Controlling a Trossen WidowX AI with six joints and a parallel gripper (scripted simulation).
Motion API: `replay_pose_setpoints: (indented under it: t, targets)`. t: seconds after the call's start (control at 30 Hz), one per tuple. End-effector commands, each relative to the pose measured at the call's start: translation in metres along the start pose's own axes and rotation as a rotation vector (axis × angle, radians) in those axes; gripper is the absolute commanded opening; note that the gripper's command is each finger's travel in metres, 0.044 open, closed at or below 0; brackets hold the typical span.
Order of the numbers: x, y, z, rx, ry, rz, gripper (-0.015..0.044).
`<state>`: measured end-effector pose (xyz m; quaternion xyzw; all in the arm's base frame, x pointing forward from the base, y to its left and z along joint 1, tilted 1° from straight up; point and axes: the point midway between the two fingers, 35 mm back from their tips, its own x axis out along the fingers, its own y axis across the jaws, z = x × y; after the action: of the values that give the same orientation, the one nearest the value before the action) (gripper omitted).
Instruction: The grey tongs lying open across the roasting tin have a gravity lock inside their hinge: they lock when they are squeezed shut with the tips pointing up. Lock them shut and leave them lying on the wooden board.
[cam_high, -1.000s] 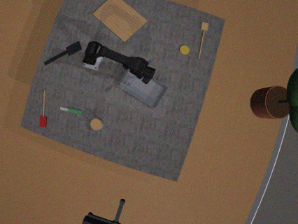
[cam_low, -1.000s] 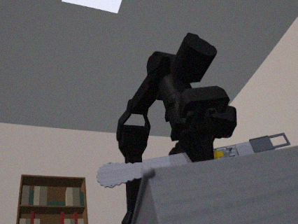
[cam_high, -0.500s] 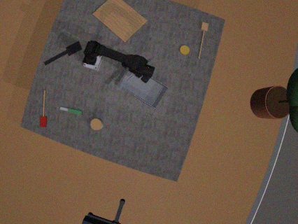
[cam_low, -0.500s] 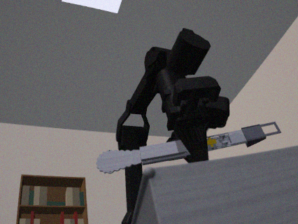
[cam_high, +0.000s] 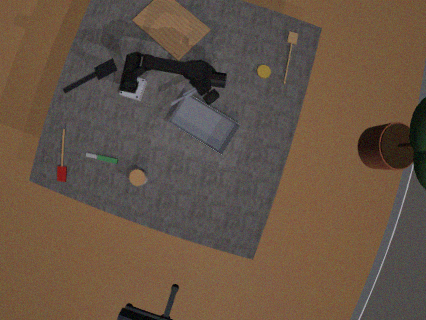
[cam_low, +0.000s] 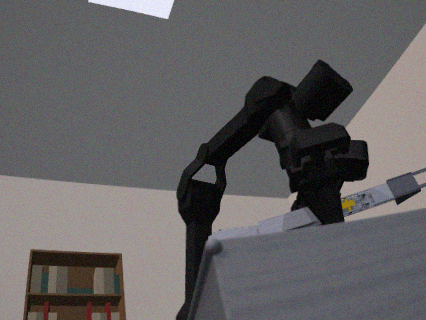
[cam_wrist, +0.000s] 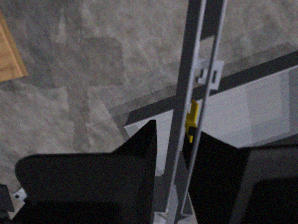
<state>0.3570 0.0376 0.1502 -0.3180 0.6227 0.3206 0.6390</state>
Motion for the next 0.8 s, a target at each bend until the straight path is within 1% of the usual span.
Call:
replay_pose_setpoints:
  t: [0.0,0.77]
  targets:
    - [-0.003,0.012,0.016,0.079,-0.006,-0.004,-0.0150]
    - [-0.005,0.103,0.091,0.538,-0.012,0.006,-0.0150]
